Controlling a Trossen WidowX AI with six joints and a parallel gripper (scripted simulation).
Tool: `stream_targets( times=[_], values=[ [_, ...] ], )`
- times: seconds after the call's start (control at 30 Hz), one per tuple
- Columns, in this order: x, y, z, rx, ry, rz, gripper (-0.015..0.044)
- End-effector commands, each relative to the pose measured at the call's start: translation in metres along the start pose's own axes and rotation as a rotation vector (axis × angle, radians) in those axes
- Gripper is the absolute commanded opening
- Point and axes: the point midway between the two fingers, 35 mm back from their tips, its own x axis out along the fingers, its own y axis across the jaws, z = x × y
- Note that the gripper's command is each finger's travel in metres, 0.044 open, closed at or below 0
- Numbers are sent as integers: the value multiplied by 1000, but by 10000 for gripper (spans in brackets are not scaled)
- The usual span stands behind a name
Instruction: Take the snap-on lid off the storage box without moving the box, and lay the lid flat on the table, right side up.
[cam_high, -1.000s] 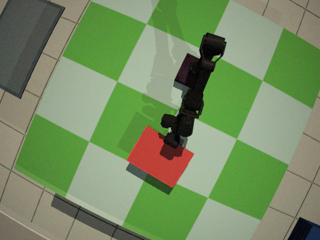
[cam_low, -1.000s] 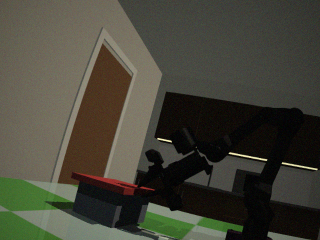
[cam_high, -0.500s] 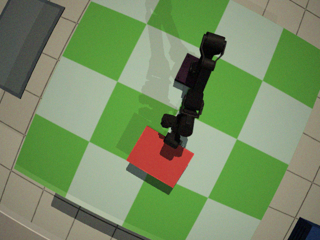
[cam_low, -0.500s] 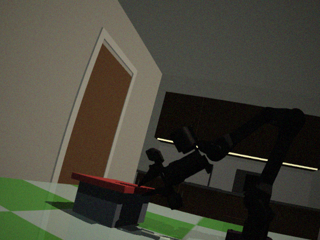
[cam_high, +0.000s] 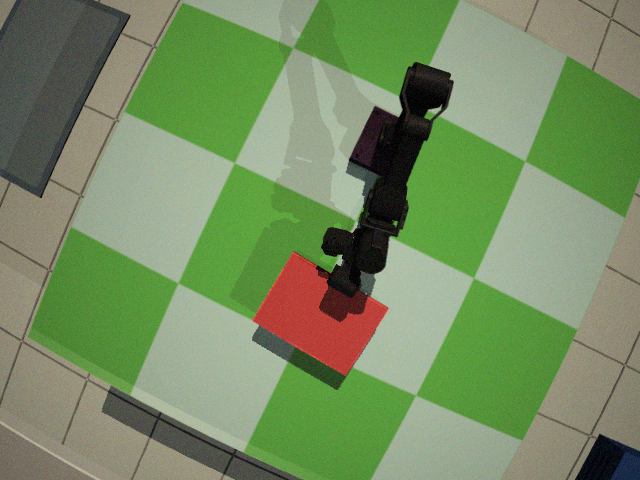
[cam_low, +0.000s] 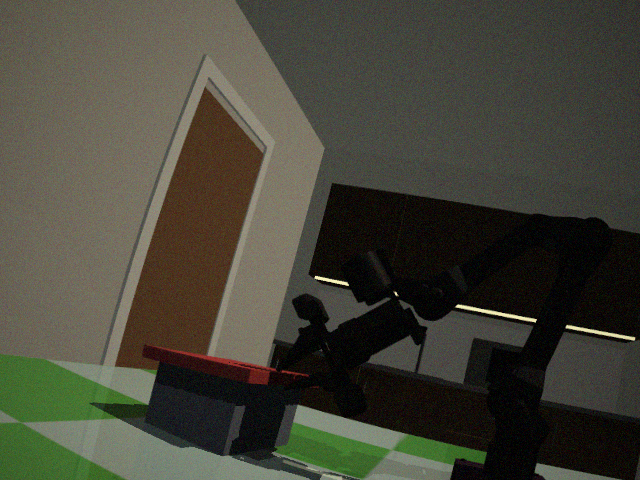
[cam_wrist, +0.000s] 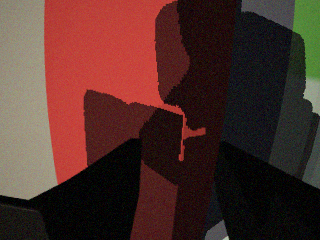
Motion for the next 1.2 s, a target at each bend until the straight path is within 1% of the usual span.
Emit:
stream_targets(
  times=[0.0,1.17],
  values=[
    [-1,1,0,0,0,-1,0],
    [-1,3,0,0,0,0,0]
  ],
)
